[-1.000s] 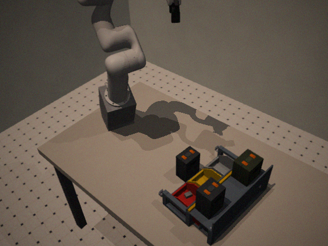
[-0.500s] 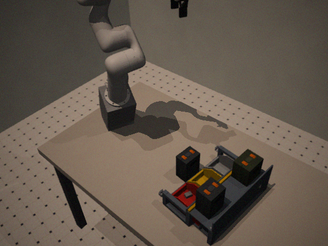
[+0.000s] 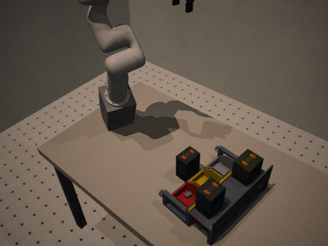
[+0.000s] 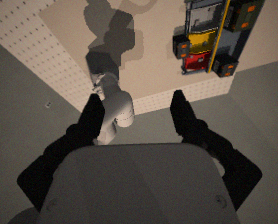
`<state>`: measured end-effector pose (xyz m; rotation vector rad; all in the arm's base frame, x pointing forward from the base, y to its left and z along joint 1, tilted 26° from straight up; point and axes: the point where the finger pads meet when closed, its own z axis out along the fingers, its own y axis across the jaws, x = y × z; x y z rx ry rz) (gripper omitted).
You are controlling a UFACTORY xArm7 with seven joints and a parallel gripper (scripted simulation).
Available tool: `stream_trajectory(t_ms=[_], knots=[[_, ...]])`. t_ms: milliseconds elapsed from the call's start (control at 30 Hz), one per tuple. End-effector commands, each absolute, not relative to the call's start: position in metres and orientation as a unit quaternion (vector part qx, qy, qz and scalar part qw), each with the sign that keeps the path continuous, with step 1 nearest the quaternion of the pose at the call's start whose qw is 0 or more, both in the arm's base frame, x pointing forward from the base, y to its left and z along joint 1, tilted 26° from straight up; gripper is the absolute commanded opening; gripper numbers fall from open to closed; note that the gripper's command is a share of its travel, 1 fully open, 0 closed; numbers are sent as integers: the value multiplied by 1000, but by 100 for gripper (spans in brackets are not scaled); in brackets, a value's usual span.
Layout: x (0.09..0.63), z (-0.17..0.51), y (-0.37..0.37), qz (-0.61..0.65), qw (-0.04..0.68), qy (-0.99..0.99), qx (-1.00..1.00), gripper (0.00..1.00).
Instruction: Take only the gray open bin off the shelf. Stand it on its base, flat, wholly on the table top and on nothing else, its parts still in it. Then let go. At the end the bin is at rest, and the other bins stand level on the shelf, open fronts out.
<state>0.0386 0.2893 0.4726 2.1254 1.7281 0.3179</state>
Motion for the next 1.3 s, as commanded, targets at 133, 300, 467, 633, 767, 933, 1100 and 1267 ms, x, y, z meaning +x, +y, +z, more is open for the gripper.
stream_trajectory(t_ms=[133,300,467,633,767,933,1100,1267], knots=[[39,473,294,111,191,624,749,100],[33,467,311,101,197,662,716,100],[22,458,338,86,204,715,663,100],[22,458,338,86,204,715,663,100],[22,458,338,86,204,715,663,100],[8,445,377,64,212,780,585,100],[4,441,387,59,213,795,565,100],[4,441,387,59,213,795,565,100]])
